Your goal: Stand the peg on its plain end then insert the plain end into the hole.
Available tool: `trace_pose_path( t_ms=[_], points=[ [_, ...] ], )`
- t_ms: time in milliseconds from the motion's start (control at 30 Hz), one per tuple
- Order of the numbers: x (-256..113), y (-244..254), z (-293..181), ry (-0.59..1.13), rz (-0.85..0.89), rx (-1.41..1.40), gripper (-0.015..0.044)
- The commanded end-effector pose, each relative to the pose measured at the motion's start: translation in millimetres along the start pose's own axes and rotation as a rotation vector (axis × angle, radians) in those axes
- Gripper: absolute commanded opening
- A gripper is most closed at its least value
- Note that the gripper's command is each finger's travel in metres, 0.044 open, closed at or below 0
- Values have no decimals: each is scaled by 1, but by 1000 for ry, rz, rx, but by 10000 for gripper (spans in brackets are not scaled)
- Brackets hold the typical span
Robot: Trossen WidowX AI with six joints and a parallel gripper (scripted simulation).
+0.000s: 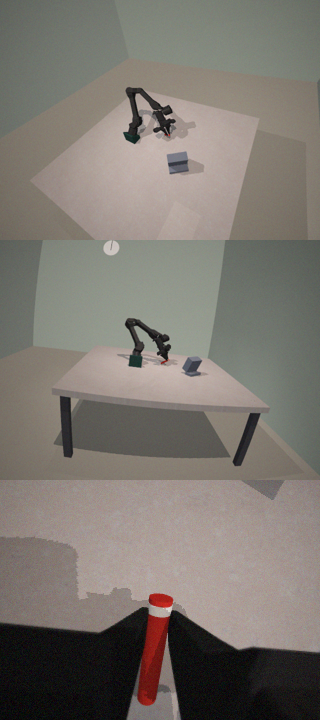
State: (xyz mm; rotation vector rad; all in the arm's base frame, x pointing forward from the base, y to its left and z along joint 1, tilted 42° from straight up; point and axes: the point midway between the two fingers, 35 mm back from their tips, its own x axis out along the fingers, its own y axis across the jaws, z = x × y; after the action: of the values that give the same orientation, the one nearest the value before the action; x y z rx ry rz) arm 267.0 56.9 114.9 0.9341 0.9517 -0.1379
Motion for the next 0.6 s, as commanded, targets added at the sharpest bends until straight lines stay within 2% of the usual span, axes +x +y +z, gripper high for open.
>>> trace_pose_path(
  t_ms=[0,567],
  points=[
    [-3,1,-1,-36,5,3,49],
    [-13,1,-7,-183,6,5,49]
  ],
)
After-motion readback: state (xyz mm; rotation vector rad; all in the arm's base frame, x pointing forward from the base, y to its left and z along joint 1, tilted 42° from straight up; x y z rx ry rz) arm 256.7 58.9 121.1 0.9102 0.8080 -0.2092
